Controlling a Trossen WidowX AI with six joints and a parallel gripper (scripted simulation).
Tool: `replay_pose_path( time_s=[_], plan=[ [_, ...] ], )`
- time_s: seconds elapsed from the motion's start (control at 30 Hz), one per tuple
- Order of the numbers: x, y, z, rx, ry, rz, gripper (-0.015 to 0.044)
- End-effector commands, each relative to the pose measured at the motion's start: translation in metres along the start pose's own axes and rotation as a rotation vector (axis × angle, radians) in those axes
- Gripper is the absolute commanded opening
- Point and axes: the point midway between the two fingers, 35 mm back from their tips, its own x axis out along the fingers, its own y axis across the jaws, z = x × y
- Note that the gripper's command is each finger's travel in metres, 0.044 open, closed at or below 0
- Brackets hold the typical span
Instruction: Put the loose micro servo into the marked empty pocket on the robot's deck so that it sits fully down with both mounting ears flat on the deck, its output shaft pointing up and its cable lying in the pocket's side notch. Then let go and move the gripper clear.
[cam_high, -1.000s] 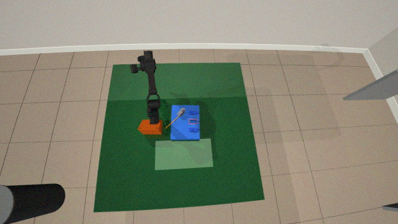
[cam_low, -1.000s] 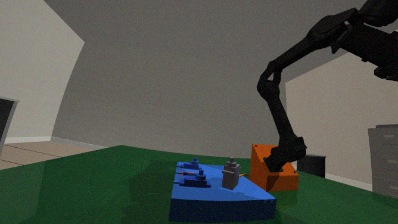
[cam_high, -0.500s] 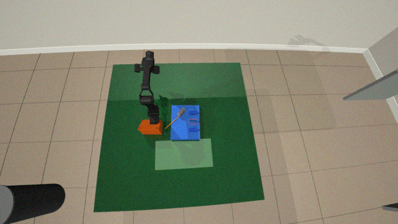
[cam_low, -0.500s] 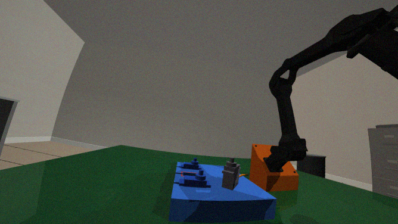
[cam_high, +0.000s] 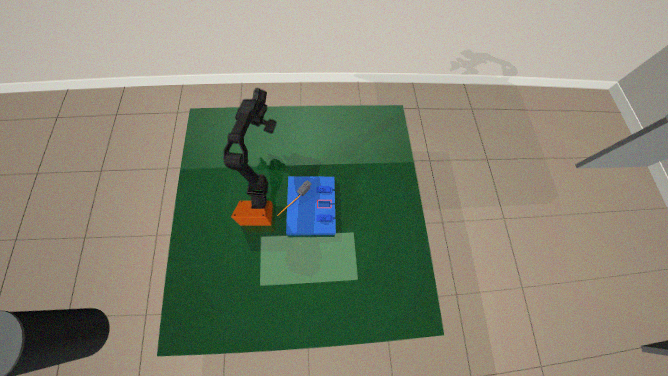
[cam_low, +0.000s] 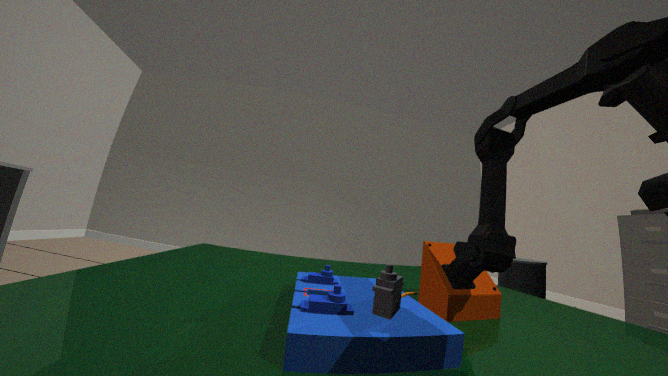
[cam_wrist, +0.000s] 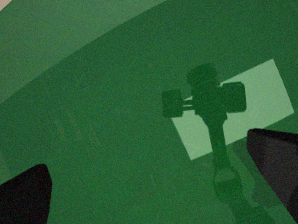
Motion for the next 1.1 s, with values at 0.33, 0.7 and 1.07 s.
replay_pose_path(
  time_s=[0.33, 0.7, 1.07],
  plan=[
    [0.023, -0.061, -0.004, 0.367, 0.053, -0.191, 0.0440],
    [0.029, -0.107, -0.011, 0.668, 0.059, -0.314, 0.0440],
    [0.027, -0.153, -0.024, 0.997, 0.041, -0.423, 0.0440]
  ],
)
